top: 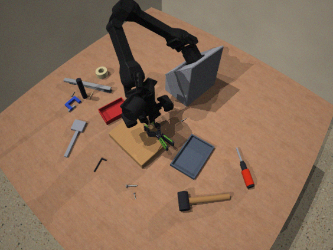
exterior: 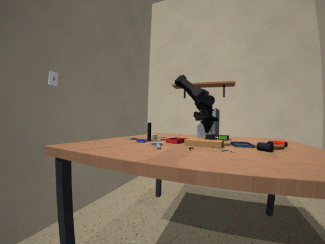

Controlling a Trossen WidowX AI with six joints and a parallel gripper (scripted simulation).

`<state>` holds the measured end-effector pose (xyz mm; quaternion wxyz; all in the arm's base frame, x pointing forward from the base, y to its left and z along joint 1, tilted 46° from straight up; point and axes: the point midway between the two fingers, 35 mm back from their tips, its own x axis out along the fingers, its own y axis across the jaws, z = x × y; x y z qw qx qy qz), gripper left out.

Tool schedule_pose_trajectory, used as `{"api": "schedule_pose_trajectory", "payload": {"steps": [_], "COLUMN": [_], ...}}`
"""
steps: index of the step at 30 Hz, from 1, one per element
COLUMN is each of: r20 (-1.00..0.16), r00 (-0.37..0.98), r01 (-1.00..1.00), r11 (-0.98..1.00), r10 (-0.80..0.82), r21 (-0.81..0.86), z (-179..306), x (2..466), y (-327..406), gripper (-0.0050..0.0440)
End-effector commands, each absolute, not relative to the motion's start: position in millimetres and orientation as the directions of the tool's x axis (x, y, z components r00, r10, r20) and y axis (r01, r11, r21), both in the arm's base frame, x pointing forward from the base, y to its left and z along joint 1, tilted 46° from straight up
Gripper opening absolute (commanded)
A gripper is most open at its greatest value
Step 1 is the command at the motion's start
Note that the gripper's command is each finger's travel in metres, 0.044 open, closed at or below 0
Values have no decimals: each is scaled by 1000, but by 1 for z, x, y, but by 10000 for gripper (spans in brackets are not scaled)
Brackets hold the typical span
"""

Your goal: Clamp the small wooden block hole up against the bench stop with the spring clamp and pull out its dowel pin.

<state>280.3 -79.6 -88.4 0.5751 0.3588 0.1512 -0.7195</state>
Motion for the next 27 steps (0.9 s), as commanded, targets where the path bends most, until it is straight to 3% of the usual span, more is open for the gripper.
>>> {"api": "schedule_pose_trajectory", "payload": {"steps": [1, 14, 27], "r20": [-691, -691, -691], "r00": [-78, -78, -78], "r01": [893, 755, 743], "r11": [-358, -495, -504], "r10": [-719, -719, -719], "r21": [271, 430, 440], "z": [-87, -86, -86], "x": [281, 281, 281], "y": [-78, -78, -77], "gripper": [0, 0, 0]}}
